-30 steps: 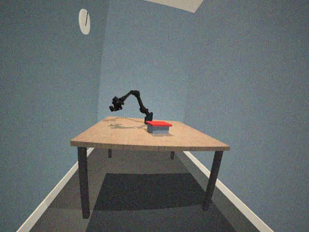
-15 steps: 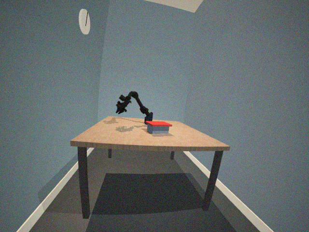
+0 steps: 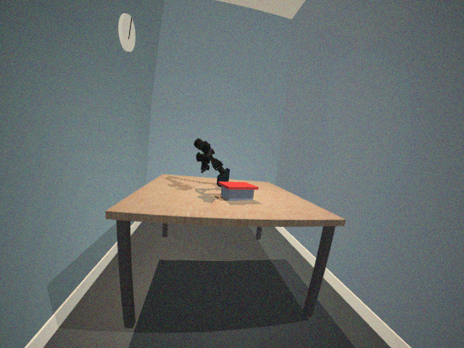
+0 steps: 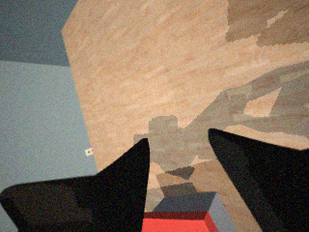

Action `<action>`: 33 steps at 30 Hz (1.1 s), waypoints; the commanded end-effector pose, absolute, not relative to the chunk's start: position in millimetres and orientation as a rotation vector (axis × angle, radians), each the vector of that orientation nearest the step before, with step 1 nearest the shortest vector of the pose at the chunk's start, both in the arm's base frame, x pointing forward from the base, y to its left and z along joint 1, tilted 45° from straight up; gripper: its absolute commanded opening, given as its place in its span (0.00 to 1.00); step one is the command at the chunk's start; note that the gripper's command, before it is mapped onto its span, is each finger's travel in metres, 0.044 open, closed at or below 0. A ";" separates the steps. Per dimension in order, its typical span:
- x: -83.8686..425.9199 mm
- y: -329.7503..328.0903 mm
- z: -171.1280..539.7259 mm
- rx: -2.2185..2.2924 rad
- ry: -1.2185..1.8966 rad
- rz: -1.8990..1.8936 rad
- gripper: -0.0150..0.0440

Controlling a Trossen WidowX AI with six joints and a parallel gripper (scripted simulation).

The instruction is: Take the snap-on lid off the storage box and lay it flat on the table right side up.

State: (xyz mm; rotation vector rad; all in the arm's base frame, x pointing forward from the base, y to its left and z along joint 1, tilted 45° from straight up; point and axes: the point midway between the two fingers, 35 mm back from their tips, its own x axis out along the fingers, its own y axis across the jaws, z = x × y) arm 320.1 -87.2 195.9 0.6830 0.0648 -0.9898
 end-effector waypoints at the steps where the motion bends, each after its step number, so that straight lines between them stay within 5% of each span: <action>1: 323.6 -39.9 158.2 0.692 0.179 -0.863 0.65; 13: 279.7 83.3 63.9 0.659 0.501 -0.516 0.65; 33: 280.9 42.2 19.0 0.656 0.506 -0.510 0.65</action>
